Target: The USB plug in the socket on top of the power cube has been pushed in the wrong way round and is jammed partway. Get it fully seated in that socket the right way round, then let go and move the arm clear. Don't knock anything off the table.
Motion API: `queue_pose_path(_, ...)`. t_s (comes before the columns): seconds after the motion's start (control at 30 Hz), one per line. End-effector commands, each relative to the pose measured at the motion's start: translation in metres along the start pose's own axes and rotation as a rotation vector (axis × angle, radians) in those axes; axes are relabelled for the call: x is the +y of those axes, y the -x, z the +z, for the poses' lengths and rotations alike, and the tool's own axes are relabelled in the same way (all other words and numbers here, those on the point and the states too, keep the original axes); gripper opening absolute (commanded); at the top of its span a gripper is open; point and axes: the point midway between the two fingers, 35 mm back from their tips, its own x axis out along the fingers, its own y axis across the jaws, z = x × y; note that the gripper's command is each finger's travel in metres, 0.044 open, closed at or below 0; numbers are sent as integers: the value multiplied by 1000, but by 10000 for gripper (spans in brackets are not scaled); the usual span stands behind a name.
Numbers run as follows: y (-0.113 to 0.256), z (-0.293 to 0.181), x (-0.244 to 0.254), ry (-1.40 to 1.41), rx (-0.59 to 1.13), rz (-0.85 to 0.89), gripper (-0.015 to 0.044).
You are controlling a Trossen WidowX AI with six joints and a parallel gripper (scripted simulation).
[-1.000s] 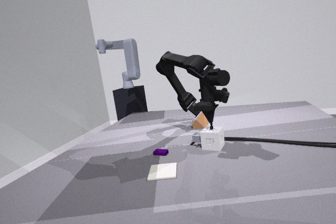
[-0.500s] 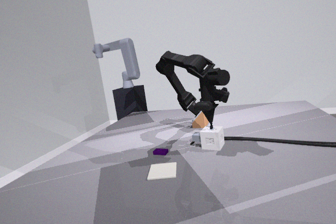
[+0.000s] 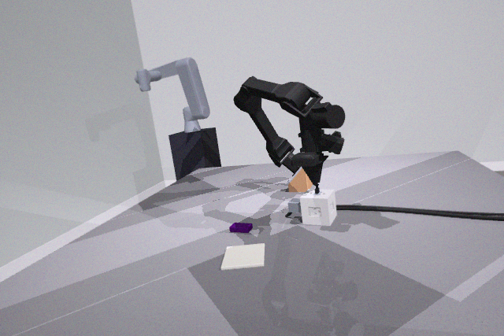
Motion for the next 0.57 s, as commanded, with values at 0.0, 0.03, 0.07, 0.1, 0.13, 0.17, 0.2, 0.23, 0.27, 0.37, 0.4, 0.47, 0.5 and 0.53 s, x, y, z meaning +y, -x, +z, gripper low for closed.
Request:
queue_pose_path(0.0, 0, 0, 0, 0, 0, 0, 95)
queue_pose_path(0.03, 0, 0, 0, 0, 0, 0, 95)
queue_pose_path(0.07, 0, 0, 0, 0, 0, 0, 95)
queue_pose_path(0.1, 0, 0, 0, 0, 0, 0, 95)
queue_pose_path(0.13, 0, 0, 0, 0, 0, 0, 95)
queue_pose_path(0.17, 0, 0, 0, 0, 0, 0, 95)
queue_pose_path(0.2, 1, 0, 0, 0, 0, 0, 95)
queue_pose_path(0.23, 2, 0, 0, 0, 0, 0, 95)
queue_pose_path(0.27, 3, 0, 0, 0, 0, 0, 95)
queue_pose_path(0.37, 6, 0, 0, 0, 0, 0, 95)
queue_pose_path(0.4, 7, 0, 0, 0, 0, 0, 95)
queue_pose_path(0.47, 9, 0, 0, 0, 0, 0, 95)
queue_pose_path(0.5, 10, 0, 0, 0, 0, 0, 95)
queue_pose_path(0.53, 11, 0, 0, 0, 0, 0, 95)
